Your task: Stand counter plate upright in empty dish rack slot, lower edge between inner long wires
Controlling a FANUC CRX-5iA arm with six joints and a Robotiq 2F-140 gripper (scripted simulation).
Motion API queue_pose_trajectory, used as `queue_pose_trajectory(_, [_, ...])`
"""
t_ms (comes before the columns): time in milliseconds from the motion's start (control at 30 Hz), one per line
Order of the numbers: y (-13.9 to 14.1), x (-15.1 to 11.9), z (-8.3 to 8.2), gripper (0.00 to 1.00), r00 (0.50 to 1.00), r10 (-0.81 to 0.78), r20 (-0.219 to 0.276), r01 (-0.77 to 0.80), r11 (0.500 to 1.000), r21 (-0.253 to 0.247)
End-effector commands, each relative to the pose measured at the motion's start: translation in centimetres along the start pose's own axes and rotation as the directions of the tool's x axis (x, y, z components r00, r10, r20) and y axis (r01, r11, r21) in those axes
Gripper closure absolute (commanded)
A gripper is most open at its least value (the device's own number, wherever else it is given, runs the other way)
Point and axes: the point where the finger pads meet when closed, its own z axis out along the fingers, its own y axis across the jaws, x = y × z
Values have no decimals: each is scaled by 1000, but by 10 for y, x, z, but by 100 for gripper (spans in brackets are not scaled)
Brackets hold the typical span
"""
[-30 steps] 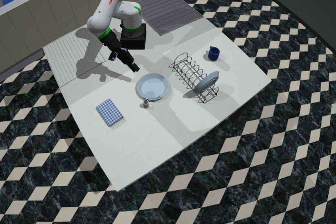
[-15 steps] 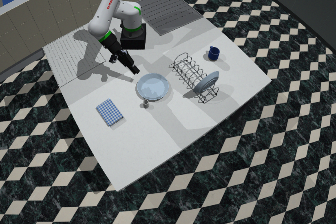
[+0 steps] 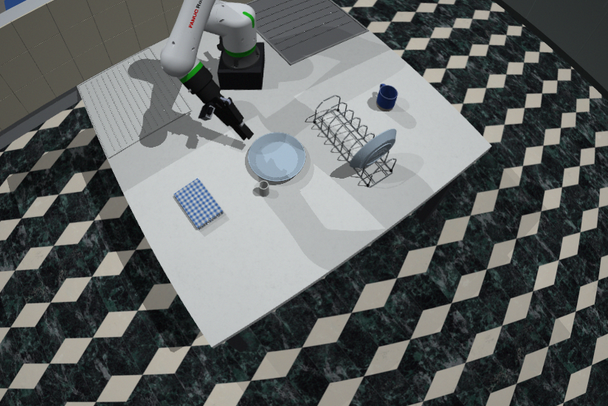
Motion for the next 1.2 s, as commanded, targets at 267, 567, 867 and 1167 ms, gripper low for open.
queue_pose_trajectory(267, [8,1,9,76,1000,-1,-1,1,1000,1])
queue_pose_trajectory(567, [9,1,10,76,1000,-1,-1,1,1000,1])
queue_pose_trajectory(867, [9,1,10,76,1000,-1,-1,1,1000,1])
queue_pose_trajectory(1167, [9,1,10,76,1000,-1,-1,1,1000,1])
